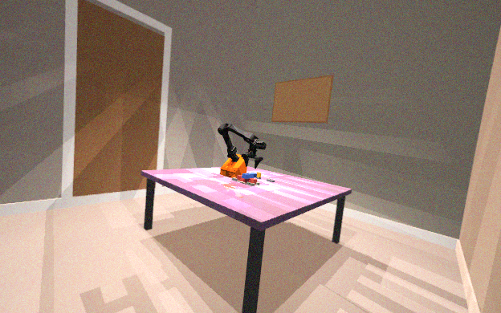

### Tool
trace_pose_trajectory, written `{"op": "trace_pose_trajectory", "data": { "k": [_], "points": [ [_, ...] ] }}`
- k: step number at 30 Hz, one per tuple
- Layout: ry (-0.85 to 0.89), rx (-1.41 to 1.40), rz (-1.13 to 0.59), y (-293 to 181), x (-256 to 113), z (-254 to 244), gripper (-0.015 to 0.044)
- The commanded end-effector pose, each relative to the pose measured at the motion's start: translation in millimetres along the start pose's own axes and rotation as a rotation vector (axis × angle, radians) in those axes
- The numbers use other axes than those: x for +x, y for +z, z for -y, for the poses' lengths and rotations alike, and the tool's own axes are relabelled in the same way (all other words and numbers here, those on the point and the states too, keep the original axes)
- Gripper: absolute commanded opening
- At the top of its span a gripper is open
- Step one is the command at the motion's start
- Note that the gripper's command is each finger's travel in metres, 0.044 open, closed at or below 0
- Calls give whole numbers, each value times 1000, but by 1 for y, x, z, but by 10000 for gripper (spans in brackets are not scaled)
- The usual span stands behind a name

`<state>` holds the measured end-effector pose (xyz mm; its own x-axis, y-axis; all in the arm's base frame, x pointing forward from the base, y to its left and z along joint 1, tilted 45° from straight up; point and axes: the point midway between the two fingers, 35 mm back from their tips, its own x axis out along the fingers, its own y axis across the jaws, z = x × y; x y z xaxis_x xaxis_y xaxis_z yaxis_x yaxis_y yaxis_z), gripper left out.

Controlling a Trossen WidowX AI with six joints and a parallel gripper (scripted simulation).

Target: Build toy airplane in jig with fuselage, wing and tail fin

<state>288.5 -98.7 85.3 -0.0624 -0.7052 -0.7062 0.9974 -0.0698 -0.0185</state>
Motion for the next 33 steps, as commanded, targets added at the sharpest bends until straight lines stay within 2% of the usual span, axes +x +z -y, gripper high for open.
{"op": "trace_pose_trajectory", "data": {
  "k": [1, 7, 22, 33],
  "points": [
    [6, 10, -2, 0, -23, 1, 440],
    [6, -49, -2, 0, -23, 1, 440],
    [7, -1417, 3, 0, -18, -1, 440],
    [7, -1476, 3, 0, -18, -1, 440]
  ]
}}
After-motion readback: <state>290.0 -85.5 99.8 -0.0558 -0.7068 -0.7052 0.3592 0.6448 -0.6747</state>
